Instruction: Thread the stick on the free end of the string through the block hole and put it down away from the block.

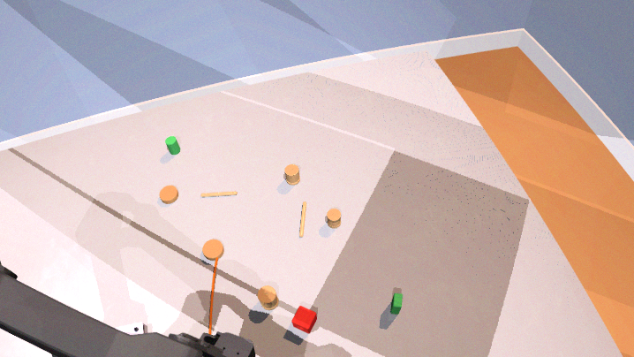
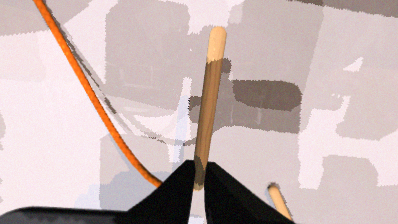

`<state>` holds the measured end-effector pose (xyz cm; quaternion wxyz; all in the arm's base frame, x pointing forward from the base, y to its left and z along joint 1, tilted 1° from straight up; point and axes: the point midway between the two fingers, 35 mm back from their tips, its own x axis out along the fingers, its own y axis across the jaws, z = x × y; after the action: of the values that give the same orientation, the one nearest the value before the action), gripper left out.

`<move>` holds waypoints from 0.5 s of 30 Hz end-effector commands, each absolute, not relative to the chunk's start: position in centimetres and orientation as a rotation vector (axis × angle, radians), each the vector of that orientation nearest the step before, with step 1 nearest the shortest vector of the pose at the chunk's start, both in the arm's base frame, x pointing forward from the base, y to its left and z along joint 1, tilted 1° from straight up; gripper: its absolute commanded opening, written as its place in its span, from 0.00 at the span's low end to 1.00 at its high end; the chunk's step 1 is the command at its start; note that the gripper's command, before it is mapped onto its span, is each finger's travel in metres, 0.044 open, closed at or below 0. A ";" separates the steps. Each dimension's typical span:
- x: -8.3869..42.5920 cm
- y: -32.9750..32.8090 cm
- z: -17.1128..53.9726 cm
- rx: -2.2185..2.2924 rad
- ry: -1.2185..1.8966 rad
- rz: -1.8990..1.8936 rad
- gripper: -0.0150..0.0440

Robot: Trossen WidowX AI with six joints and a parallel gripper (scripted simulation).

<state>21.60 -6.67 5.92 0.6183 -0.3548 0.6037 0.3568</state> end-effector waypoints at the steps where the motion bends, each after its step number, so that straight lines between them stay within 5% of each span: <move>1: 22.1 -6.8 5.5 -0.816 1.395 0.815 0.25; 15: 23.5 -6.7 4.3 -0.818 1.395 0.814 0.25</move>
<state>23.11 -6.68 4.72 0.6184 -0.3551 0.6038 0.3564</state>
